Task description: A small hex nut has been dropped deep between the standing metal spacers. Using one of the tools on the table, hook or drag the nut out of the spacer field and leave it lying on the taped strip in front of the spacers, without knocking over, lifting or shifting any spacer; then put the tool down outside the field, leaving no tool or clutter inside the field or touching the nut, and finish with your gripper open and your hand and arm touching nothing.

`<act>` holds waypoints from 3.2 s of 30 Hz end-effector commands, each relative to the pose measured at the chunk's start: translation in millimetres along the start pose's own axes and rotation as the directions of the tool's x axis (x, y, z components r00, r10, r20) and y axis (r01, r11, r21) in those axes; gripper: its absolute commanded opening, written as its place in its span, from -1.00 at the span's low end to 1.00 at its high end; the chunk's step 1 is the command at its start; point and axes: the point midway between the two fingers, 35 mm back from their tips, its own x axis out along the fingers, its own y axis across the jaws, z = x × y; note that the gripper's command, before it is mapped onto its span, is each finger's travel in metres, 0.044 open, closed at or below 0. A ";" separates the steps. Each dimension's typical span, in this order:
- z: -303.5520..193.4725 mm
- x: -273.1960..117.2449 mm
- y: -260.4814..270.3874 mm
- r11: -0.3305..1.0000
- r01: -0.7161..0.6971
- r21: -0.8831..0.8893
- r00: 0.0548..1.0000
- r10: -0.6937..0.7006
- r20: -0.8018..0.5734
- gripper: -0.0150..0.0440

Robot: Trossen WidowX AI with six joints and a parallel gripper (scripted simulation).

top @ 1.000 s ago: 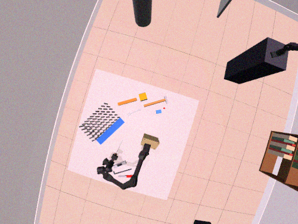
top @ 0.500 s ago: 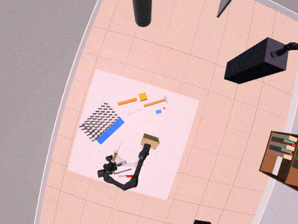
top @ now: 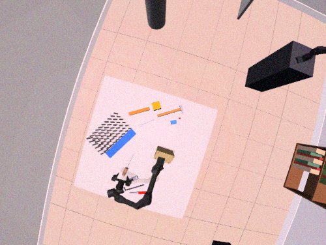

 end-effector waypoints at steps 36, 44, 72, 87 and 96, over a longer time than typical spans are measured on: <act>6.1 17.5 3.6 0.997 0.016 -0.072 1.000 -0.016 -0.007 0.46; 8.8 29.0 6.9 0.997 0.016 -0.070 1.000 -0.016 -0.008 0.46; 17.8 62.3 18.6 0.997 0.015 -0.075 1.000 -0.015 -0.002 0.19; 12.7 37.3 5.3 0.998 0.011 -0.068 1.000 -0.012 -0.015 -0.49; -2.9 -21.5 -15.2 0.999 0.000 -0.049 0.999 -0.002 -0.035 -0.49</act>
